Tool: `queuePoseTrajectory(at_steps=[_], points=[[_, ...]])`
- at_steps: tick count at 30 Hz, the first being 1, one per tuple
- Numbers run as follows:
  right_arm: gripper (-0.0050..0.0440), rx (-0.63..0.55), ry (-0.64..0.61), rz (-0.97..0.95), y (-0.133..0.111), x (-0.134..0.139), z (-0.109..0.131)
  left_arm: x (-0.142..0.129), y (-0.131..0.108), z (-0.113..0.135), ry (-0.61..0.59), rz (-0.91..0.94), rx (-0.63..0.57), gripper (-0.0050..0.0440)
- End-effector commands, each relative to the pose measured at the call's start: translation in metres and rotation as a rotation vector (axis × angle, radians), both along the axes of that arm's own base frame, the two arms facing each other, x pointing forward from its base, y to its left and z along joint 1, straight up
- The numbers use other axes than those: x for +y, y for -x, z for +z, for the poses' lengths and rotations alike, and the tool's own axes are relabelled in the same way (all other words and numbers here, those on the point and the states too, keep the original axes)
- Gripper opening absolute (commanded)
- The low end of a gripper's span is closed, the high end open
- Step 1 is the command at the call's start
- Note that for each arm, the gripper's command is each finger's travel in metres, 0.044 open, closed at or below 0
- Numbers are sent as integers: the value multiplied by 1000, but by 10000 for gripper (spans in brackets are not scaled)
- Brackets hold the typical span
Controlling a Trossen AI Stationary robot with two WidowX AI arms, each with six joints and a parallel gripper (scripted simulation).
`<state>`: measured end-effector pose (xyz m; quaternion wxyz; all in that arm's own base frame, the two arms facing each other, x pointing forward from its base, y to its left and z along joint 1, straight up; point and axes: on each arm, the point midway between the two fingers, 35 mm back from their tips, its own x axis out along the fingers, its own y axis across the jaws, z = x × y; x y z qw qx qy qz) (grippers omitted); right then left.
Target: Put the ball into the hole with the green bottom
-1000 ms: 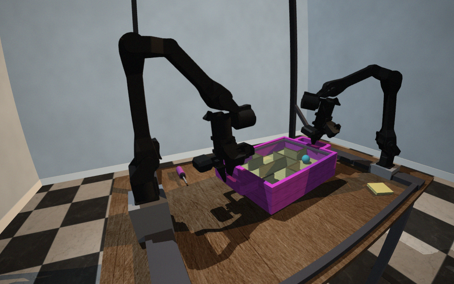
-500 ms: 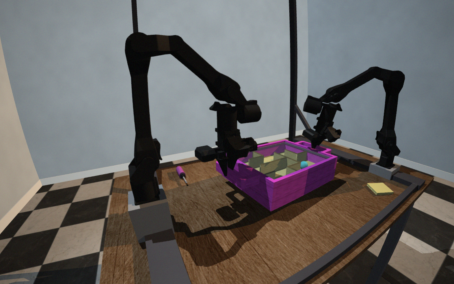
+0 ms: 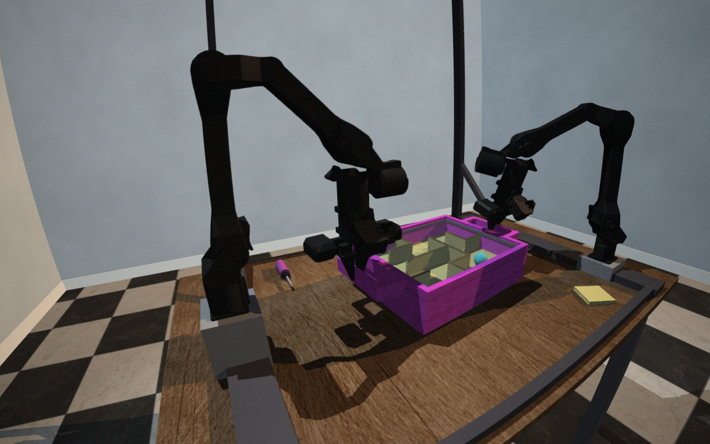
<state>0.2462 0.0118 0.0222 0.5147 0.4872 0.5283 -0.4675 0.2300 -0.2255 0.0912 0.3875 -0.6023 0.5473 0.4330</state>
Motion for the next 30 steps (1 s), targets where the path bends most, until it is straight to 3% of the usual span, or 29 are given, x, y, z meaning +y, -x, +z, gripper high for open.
queuePoseTrajectory(at_steps=[1, 6, 10, 13, 17, 30], points=[[-50, -59, 23, 1, 1, 3, 2, -12, -5, 22, 21, -12, 8, -50], [-50, -84, 45, 0, 2, 4, -3, -13, -7, 27, -3, -15, 33, -50], [-50, -92, 75, -1, -7, 8, 7, -15, -5, 22, -37, -10, 17, -50], [-50, -44, 103, 1, -8, 9, 9, -17, -3, 16, -61, -9, -15, -50], [-50, -16, 53, 5, -9, 5, 14, -9, 4, 7, -23, -13, -34, -50], [-50, -24, -32, 7, -2, 0, 8, -4, 2, 13, 66, -11, -28, -50]])
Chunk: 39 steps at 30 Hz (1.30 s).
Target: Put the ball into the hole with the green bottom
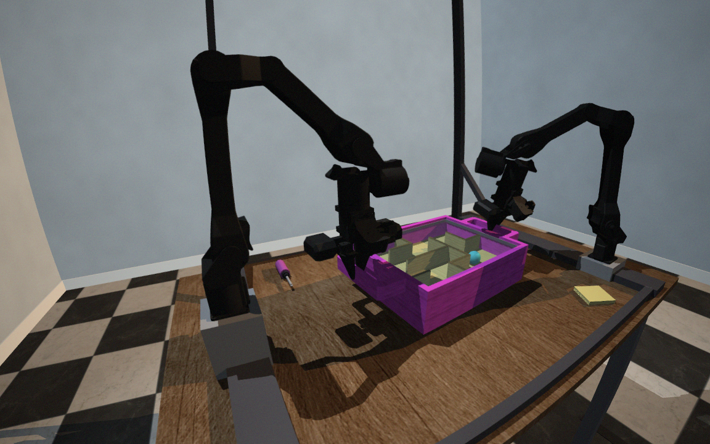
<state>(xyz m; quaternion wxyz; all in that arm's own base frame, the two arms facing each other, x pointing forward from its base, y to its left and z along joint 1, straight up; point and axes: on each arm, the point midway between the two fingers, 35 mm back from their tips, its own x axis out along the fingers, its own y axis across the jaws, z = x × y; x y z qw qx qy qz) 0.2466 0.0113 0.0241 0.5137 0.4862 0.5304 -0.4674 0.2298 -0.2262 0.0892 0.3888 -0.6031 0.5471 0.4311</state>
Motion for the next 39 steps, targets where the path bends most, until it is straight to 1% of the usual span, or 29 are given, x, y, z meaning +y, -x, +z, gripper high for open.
queuePoseTrajectory(at_steps=[1, 2, 3, 5, 6, 7, 10, 11, 12, 13, 14, 15, 16, 17, 18, 20, 23, 26, 27, 31, 32, 33, 35, 37, 39], points=[[-50, -40, -37, 5, -9, 0, 10, -2, 2, 14, 73, -10, -25, -50], [-50, -31, -41, 4, -8, -1, 8, -3, 1, 16, 79, -10, -26, -50], [-50, -29, -25, 3, -2, 0, 6, -6, -1, 20, 71, -10, -32, -50], [-50, -42, -26, 5, -7, 2, 10, -8, -2, 21, 75, -10, -38, -50], [-50, -29, -27, 6, -2, 2, 5, -7, -2, 22, 74, -10, -35, -50], [-50, -39, -27, 7, -6, 2, 9, -7, -2, 21, 74, -10, -36, -50], [-50, -31, -26, 7, -5, 2, 7, -8, -2, 21, 75, -10, -40, -50], [-50, -32, -26, 7, -8, 2, 8, -4, 2, 14, 63, -9, -27, -50], [-50, -28, -26, 7, -1, 1, 5, -7, -2, 21, 74, -10, -38, -50], [-50, -35, -26, 4, -5, 2, 8, -7, -2, 21, 73, -10, -37, -50], [-50, -28, -26, 4, -1, 2, 5, -7, -2, 22, 73, -12, -36, -50], [-50, -30, 5, -1, -1, 2, 5, -8, -3, 16, 34, -8, -22, -50], [-50, -48, 14, 0, -8, 3, 11, -9, -3, 16, 26, -7, -24, -50], [-50, -49, 22, 0, -8, 4, 11, -10, -3, 16, 19, -8, -22, -50], [-50, -29, 28, 0, 0, 4, 5, -11, -3, 16, 12, -8, -20, -50], [-50, -48, 43, -1, -8, 5, 11, -12, -3, 16, -2, -7, -25, -50], [-50, -51, 65, -1, -8, 7, 11, -13, -3, 16, -25, -7, -22, -50], [-50, -49, 53, 1, -8, 6, 11, -12, -2, 17, -11, -8, -23, -50], [-50, -52, 80, -2, -8, 7, 11, -14, -4, 15, -43, -6, -18, -50], [-50, -48, 109, -1, -7, 10, 9, -17, -3, 17, -68, -7, -16, -50], [-50, -36, 92, 1, -7, 9, 8, -14, -2, 17, -48, -7, -19, -50], [-50, -50, 63, 4, 1, 6, 0, -12, -5, 27, -12, -8, -8, -50], [-50, -64, 46, 4, 3, 4, -4, -10, -7, 31, 5, -9, 5, -50], [-50, -60, 30, 3, -7, 4, 10, -6, 1, 17, 3, -9, -6, -50], [-50, -65, 15, 4, -8, 3, 10, -6, 1, 19, 20, -9, -2, -50]])
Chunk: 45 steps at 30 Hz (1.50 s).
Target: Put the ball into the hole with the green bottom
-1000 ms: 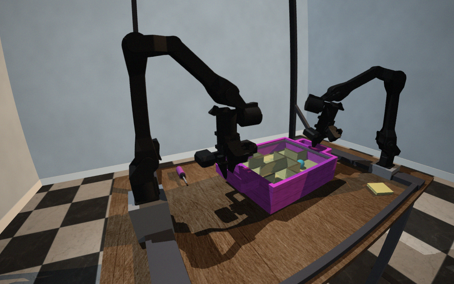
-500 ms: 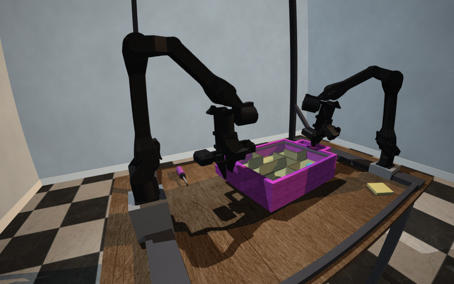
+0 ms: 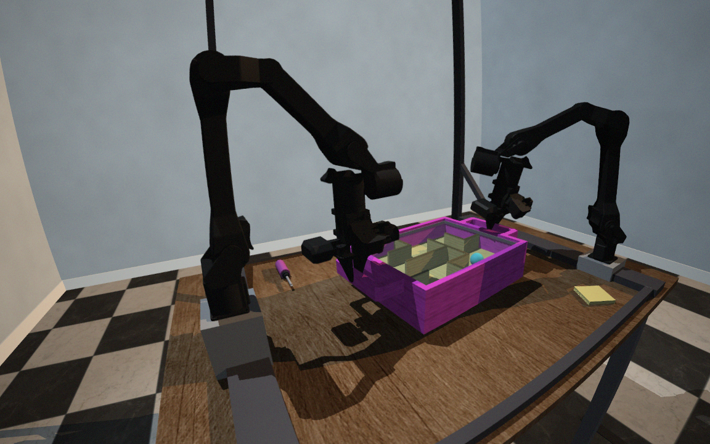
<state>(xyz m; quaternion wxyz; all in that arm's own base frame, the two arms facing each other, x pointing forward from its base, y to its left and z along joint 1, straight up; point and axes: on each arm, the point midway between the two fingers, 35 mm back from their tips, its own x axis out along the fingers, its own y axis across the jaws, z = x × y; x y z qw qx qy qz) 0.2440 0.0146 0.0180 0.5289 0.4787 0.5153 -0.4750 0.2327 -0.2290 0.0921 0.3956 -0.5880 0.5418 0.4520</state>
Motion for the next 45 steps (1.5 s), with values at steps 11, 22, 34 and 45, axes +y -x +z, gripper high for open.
queuePoseTrajectory(at_steps=[11, 22, 34, 45], points=[[-50, -28, -70, 4, -2, -3, 7, -3, -2, 22, 119, -10, -35, -50], [-50, -51, -49, 2, -1, -2, 4, -6, -2, 22, 94, -11, -5, -50], [-50, -11, 30, 0, -11, 4, 16, -9, 4, 7, 7, -7, -46, -50], [-50, -60, -21, 5, 0, 0, 2, -7, -4, 30, 73, -10, -13, -50]])
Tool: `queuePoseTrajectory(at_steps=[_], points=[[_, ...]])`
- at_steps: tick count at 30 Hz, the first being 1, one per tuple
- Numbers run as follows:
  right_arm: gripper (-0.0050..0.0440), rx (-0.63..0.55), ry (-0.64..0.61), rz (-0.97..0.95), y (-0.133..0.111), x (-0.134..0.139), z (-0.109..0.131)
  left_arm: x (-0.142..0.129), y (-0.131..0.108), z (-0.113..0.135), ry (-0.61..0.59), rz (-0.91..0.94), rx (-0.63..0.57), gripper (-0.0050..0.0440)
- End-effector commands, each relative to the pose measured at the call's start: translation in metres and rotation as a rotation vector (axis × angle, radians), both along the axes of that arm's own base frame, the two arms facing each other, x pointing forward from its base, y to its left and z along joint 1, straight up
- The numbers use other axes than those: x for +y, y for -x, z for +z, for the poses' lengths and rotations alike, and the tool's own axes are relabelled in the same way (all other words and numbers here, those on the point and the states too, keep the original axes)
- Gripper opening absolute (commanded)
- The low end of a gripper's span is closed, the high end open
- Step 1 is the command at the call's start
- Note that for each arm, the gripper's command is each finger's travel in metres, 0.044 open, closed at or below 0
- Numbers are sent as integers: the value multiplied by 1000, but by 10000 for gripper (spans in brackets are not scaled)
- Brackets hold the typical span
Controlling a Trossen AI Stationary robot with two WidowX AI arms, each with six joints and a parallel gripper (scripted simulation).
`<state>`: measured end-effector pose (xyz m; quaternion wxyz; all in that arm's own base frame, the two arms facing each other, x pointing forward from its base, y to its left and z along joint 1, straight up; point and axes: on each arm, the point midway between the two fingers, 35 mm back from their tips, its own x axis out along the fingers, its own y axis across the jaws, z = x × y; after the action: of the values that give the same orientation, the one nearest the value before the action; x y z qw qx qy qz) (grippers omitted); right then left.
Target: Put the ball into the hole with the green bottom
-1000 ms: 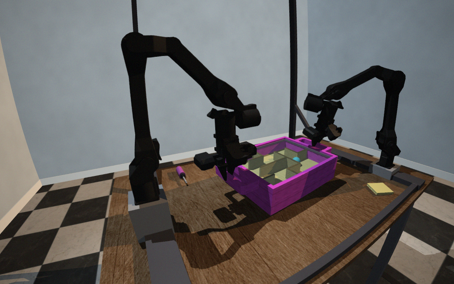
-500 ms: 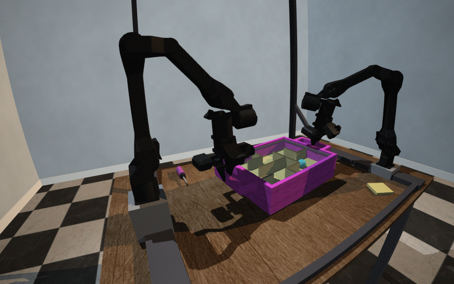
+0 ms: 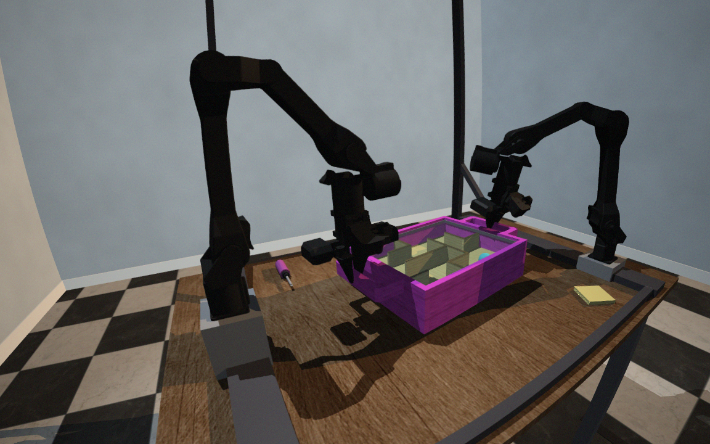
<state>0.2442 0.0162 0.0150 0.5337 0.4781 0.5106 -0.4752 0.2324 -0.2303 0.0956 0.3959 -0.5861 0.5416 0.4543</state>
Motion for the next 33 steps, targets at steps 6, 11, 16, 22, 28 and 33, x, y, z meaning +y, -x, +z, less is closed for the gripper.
queuePoseTrajectory(at_steps=[6, 11, 16, 22, 28, 33], points=[[-50, -76, -43, 5, -9, -1, 10, -7, -3, 26, 89, -10, -12, -50], [-50, -77, -45, 4, -9, -2, 10, -3, 1, 21, 79, -15, 1, -50], [-50, -6, -19, 0, -11, -1, 18, -3, 5, 8, 56, -8, -51, -50], [-50, 38, -9, 0, -14, 0, 28, -4, 7, -2, 46, -7, -95, -50], [-50, 65, -16, 2, -15, 0, 32, -4, 8, -8, 46, -7, -119, -50], [-50, 33, -57, 4, -5, -4, 23, -3, 3, 7, 102, -9, -97, -50]])
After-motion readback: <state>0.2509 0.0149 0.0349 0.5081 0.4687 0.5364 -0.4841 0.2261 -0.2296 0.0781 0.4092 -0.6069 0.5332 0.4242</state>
